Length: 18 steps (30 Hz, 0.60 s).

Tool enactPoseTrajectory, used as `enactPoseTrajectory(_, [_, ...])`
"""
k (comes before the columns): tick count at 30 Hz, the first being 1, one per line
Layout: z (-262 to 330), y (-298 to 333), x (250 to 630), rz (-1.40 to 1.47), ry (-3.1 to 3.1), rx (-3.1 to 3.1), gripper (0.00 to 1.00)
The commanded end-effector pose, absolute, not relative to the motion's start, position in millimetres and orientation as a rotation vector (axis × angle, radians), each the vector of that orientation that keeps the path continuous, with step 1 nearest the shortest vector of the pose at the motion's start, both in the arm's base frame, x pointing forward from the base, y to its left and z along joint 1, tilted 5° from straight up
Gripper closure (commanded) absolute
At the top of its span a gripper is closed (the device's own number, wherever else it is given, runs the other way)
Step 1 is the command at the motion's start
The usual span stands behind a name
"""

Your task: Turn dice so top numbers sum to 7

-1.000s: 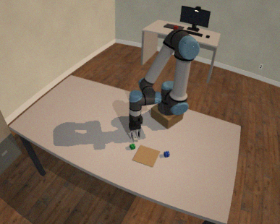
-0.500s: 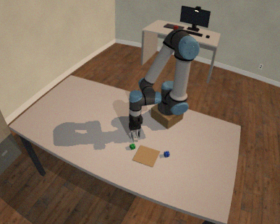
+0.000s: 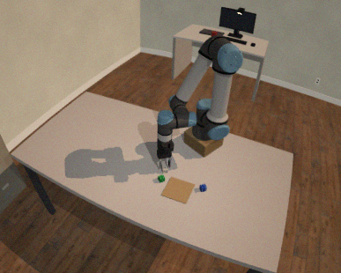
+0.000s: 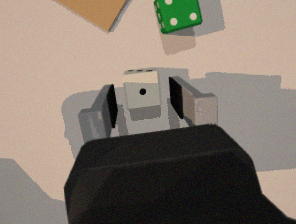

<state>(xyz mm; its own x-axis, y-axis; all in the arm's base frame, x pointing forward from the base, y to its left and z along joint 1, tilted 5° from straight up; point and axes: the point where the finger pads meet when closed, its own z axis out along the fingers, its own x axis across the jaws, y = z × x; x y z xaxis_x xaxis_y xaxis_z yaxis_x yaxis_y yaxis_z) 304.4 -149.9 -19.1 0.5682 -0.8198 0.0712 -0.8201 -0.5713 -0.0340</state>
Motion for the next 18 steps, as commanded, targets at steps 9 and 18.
enactPoseTrajectory(9, [-21.1, -150.3, 304.7, 0.125, -1.453, 2.779, 0.13])
enactPoseTrajectory(18, [-32.9, -150.7, 305.6, 0.125, -1.453, 2.779, 0.13])
